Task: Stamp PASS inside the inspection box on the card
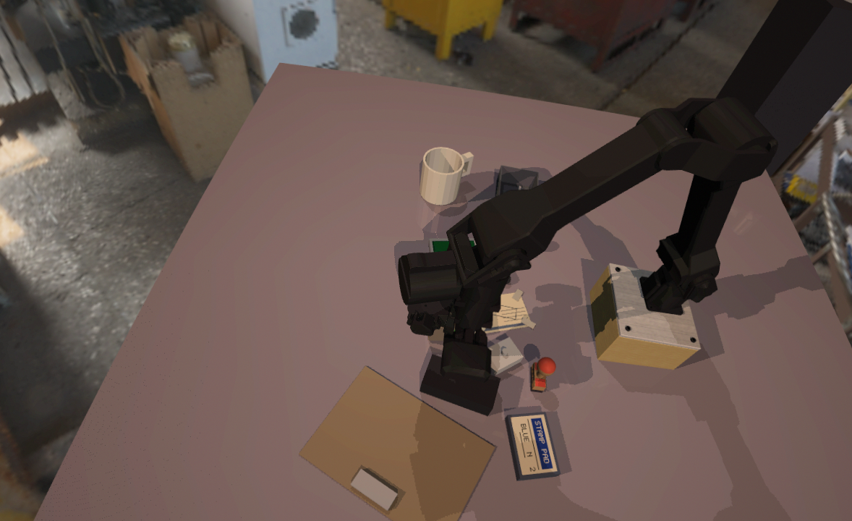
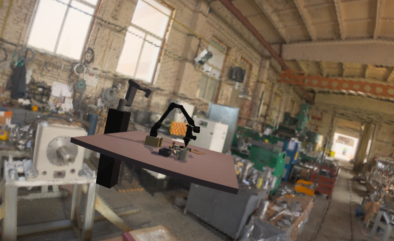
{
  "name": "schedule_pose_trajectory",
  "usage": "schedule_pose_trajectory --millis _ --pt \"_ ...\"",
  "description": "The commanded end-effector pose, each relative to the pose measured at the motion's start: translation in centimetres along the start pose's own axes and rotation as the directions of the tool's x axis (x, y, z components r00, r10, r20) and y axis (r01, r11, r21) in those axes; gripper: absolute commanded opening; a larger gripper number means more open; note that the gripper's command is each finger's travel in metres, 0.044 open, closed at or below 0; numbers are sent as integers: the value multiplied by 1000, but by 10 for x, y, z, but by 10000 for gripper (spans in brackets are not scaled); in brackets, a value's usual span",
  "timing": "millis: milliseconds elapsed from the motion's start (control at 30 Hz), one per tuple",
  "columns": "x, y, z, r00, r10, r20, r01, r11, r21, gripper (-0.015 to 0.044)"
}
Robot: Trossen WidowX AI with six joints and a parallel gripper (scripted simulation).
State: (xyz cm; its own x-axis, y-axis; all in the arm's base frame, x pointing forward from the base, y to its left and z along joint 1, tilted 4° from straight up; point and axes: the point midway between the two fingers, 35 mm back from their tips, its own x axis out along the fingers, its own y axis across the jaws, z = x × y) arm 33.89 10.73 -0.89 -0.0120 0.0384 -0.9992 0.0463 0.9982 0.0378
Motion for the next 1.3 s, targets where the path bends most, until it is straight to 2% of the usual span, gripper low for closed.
schedule_pose_trajectory --millis 0,1267 --pt "-3 1 0 1000 7 2 -7 1000 -4 0" --pt "-22 1 1 1000 22 10 -22 1000 -4 0"
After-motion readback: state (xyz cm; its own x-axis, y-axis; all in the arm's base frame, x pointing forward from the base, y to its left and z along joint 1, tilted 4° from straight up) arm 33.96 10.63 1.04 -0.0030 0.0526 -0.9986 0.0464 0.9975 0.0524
